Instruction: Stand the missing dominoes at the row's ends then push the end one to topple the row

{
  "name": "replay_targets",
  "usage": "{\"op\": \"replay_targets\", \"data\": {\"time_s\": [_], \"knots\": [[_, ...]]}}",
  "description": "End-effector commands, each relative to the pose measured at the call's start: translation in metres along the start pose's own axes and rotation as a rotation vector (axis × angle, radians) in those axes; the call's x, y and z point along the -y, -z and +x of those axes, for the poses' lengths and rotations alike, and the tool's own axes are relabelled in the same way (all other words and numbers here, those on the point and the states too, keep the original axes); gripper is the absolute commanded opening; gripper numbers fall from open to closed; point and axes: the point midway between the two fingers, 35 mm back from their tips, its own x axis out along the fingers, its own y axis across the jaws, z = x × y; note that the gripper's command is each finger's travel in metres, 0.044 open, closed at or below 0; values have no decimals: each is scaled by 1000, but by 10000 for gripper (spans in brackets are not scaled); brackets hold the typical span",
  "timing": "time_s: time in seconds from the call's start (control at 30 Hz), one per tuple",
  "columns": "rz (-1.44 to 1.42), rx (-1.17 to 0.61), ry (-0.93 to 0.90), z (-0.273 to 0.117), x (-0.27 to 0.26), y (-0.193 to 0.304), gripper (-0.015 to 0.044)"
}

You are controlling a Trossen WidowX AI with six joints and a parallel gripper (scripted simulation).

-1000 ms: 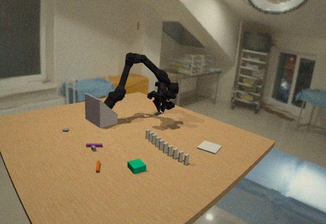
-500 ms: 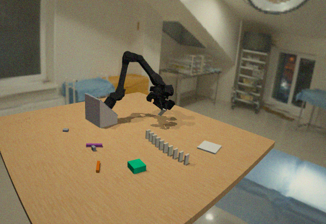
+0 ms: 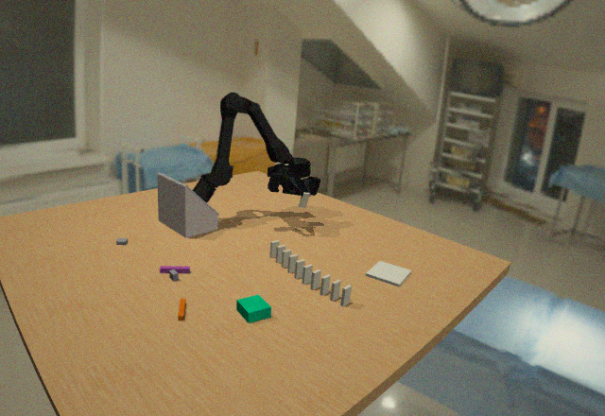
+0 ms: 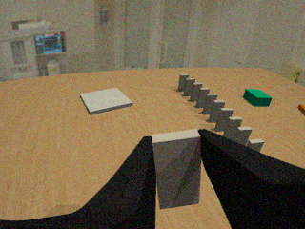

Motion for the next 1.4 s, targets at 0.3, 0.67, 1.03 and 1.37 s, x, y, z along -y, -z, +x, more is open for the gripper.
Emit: {"op": "replay_targets", "data": {"time_s": [0.3,0.67,1.03,1.37], "knots": [[159,133,-68,-19,4,-9,107],[159,133,-68,-19,4,-9,107],[158,131,-66,-16,-2,7,107],[157,128,-63,-11,-9,36,107]]}}
